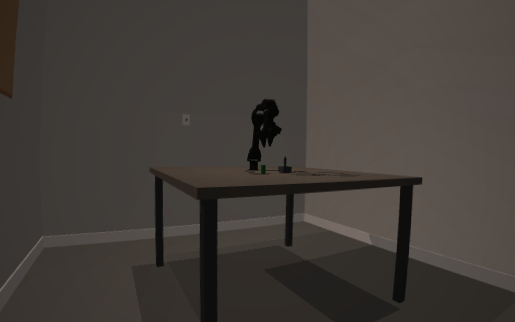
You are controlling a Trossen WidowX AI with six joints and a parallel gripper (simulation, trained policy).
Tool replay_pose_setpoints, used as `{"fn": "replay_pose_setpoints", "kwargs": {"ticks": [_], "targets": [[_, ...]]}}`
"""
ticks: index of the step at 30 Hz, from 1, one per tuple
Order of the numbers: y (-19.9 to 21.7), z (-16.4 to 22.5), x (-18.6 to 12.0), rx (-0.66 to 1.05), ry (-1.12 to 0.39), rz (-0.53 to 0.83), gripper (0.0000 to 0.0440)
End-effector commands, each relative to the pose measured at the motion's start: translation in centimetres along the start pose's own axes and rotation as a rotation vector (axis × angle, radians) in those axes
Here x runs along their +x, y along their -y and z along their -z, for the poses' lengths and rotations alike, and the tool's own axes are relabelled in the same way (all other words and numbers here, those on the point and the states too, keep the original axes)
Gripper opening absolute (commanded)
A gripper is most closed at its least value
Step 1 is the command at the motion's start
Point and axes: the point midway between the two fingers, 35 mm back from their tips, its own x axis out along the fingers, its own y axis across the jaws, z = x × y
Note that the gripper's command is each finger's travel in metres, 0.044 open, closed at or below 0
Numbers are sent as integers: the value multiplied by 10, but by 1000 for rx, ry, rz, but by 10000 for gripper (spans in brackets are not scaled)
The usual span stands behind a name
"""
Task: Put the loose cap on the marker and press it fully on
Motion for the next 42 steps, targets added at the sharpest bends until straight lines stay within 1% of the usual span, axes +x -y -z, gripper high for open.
{"fn": "replay_pose_setpoints", "kwargs": {"ticks": [1,22,42], "targets": [[1,5,5,23,14,-14,316],[1,17,47,64,90,-114,305],[-4,15,98,25,162,-202,286]]}}
